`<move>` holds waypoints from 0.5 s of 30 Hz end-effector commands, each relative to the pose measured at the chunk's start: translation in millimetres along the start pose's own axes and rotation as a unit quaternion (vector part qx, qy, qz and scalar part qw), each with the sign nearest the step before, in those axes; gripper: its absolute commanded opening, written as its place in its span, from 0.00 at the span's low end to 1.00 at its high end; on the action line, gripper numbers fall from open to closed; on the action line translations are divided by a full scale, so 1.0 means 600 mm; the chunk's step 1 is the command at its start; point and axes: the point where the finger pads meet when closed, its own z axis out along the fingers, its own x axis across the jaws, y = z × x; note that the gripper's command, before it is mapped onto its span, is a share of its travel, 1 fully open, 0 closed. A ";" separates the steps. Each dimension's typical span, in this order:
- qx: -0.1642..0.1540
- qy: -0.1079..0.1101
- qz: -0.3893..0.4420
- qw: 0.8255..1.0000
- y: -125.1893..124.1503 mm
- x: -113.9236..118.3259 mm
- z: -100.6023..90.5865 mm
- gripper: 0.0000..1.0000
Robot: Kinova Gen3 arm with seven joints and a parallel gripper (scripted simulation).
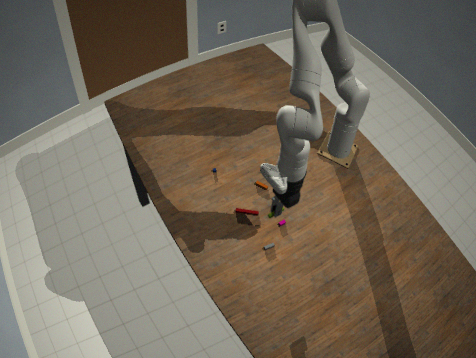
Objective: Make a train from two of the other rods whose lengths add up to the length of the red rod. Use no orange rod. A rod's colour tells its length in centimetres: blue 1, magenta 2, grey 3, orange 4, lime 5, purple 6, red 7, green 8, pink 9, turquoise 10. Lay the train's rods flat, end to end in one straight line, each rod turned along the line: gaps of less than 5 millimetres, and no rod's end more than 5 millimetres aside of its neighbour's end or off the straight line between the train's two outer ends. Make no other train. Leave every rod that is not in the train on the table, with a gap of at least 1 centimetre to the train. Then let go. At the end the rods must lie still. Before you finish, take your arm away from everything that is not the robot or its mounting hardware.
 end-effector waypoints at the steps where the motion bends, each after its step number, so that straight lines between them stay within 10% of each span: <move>1: -0.002 0.004 -0.009 1.000 0.003 0.002 0.011 0.24; 15: 0.002 -0.002 -0.009 1.000 -0.001 -0.004 0.087 0.24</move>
